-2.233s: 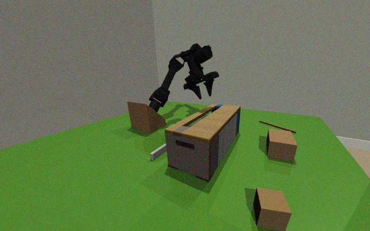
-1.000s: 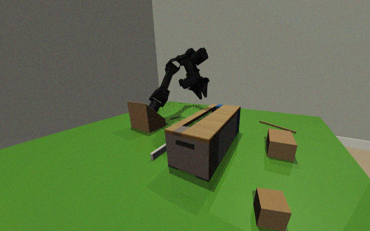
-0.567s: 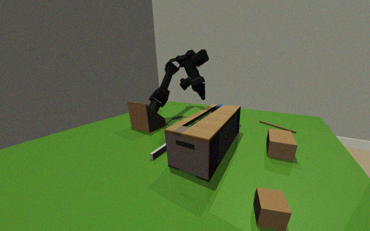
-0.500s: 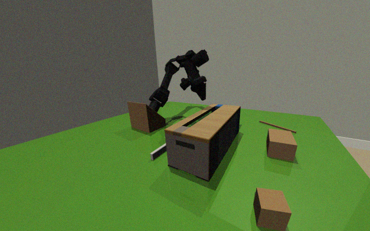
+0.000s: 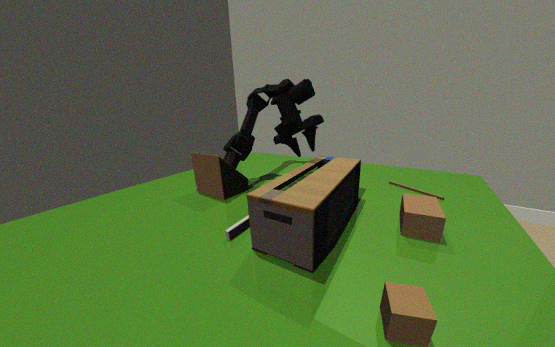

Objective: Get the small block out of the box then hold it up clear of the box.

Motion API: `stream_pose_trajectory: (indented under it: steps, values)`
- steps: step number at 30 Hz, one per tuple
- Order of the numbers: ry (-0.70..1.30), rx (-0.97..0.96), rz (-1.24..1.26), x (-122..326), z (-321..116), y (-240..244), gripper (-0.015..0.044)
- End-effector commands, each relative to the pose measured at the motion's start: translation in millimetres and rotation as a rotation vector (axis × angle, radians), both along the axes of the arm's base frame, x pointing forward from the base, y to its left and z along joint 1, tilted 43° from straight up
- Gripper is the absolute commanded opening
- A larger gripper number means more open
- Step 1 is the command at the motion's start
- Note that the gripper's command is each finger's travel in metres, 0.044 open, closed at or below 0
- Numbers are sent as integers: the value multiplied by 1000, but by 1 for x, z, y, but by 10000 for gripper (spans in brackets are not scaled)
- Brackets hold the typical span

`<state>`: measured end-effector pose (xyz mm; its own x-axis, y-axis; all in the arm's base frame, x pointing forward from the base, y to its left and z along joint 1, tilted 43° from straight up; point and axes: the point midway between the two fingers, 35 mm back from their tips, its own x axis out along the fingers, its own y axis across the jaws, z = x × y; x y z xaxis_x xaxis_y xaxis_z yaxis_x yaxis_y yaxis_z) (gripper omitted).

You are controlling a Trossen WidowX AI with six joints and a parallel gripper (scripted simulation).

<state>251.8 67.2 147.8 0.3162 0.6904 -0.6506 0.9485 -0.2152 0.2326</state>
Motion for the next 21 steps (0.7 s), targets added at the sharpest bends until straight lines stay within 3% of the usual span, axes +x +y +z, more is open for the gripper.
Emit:
stream_pose_trajectory:
  steps: [1,21]
  values:
    - [-601,-292,613,-7,-21,13,285]
    - [-1314,-590,1306,-10,-33,27,285]
